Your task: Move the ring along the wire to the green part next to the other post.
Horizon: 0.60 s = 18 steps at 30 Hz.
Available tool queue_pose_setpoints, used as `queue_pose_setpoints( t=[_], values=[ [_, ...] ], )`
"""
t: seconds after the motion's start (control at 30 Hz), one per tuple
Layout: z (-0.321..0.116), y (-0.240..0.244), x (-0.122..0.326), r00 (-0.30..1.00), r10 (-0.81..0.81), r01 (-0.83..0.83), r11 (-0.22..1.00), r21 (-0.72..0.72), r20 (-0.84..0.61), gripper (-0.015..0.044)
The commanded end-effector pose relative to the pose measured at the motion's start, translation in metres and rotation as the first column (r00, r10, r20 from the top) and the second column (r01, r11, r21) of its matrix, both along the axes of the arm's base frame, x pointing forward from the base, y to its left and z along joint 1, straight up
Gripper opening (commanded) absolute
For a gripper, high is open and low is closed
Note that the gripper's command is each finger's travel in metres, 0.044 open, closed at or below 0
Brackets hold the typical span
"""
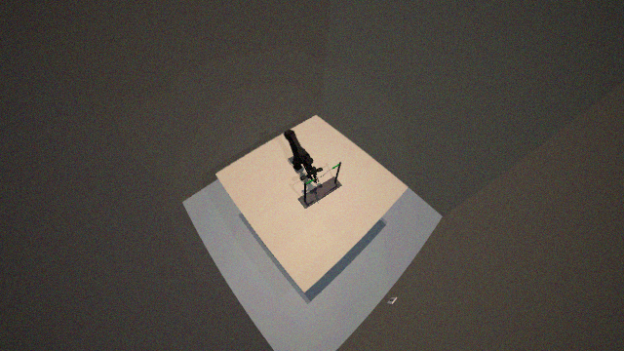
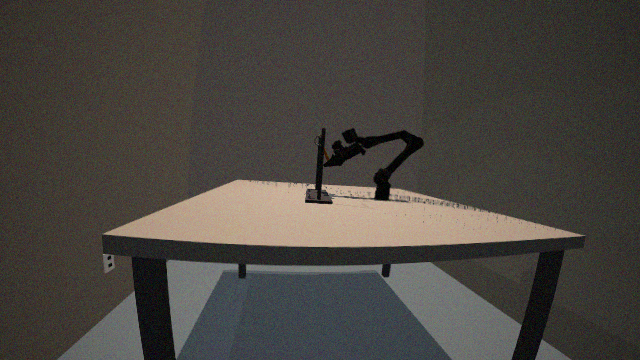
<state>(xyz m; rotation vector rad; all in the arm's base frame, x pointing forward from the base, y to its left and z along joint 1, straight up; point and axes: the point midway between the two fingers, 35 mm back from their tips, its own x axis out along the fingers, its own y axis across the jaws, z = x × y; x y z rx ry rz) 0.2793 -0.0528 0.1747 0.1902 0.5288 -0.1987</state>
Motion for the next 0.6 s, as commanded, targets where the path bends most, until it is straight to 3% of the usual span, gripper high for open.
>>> queue_pose_setpoints(
  t=[0.0, 0.57],
  values=[
    [0.009, 0.013, -0.005, 0.997, -0.053, 0.056, 0.997, 0.061, -0.053, -0.0150],
    [0.042, 0.065, -0.006, 0.944, -0.187, 0.266, 0.919, 0.290, -0.272, -0.0150]
  ],
)
